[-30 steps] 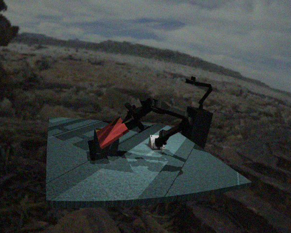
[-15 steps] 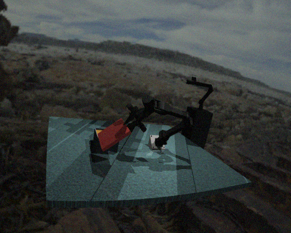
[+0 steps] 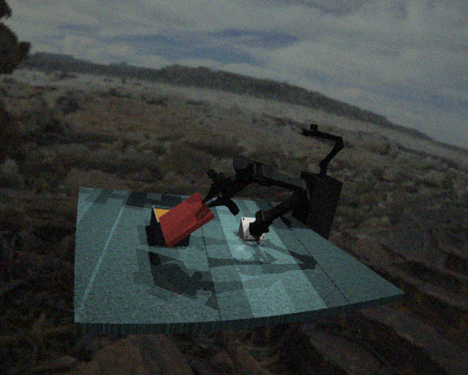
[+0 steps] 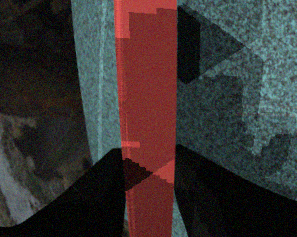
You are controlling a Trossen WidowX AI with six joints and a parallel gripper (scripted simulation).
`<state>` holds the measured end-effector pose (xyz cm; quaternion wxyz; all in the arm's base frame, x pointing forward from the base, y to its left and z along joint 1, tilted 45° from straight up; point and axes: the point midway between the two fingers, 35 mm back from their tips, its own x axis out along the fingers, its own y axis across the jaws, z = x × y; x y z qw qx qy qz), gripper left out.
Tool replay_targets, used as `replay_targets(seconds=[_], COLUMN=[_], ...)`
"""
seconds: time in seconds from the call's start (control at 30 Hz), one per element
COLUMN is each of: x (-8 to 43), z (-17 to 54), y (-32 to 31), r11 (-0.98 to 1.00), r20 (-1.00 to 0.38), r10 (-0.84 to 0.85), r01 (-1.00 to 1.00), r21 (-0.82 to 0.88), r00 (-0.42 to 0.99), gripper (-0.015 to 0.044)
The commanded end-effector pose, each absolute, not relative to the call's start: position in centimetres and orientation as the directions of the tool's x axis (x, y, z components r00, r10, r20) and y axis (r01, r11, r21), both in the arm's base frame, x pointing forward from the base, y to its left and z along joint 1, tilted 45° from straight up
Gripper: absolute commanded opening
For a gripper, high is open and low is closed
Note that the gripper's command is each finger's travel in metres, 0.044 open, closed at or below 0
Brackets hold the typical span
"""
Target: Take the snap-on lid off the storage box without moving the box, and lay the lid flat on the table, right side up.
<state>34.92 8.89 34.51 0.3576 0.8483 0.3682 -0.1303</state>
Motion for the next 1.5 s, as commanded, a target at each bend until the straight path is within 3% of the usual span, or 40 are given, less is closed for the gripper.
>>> replay_targets(seconds=[0.0, 0.6, 1.47], x=[34.9, 34.2, 34.0], z=[35.3, 37.9, 35.9], y=[9.3, 11.7, 12.8], r11=[-0.480, -0.481, -0.482], r20=[-0.481, -0.479, -0.478], r10=[0.524, 0.525, 0.525], r01=[0.710, 0.710, 0.709], r21=[0.514, 0.515, 0.515], r00=[0.703, 0.703, 0.704], gripper=[0.0000, 0.0000, 0.0000])
